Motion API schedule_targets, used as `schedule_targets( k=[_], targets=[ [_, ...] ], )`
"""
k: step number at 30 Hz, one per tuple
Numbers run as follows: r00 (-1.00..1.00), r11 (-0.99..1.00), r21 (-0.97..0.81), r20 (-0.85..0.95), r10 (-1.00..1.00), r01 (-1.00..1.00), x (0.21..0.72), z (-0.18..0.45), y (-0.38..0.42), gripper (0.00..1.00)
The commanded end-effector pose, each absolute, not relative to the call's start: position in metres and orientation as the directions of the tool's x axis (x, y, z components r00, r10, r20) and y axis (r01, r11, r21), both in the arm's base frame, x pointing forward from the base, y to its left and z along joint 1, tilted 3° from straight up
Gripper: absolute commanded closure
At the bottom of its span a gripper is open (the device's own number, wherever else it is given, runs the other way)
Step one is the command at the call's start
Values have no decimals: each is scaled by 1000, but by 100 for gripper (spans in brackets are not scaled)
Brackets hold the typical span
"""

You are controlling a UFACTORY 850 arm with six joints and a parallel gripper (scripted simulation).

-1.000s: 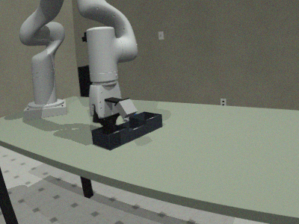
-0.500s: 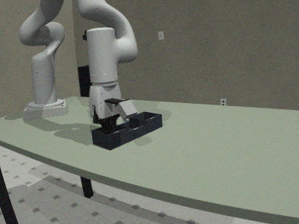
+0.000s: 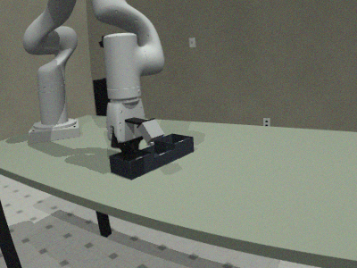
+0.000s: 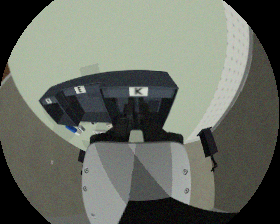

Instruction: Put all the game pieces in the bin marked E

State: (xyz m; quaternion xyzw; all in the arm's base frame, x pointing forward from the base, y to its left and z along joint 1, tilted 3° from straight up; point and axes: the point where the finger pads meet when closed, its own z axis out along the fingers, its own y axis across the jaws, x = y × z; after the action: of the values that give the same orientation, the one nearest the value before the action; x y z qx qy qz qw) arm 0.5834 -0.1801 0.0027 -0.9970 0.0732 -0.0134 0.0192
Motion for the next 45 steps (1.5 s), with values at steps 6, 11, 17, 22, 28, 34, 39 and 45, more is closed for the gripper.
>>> schedule_targets(
  k=[6, 11, 17, 22, 28, 34, 39, 45],
  targets=[
    [989, -989, -40, 26, -147, -145, 584, 4, -180, 93],
    [989, -989, -40, 26, -147, -145, 584, 4, -180, 93],
    [989, -989, -40, 26, -147, -145, 584, 5, -180, 93],
    [989, -989, -40, 26, -147, -145, 584, 11, -181, 93],
    [989, -989, -40, 26, -147, -145, 584, 17, -181, 93],
    [989, -989, -40, 26, -147, -145, 584, 25, -181, 93],
    [989, -989, -40, 26, -147, -145, 583, 34, -181, 93],
    [989, -989, -40, 26, -147, -145, 583, 50, -182, 93]
  ],
)
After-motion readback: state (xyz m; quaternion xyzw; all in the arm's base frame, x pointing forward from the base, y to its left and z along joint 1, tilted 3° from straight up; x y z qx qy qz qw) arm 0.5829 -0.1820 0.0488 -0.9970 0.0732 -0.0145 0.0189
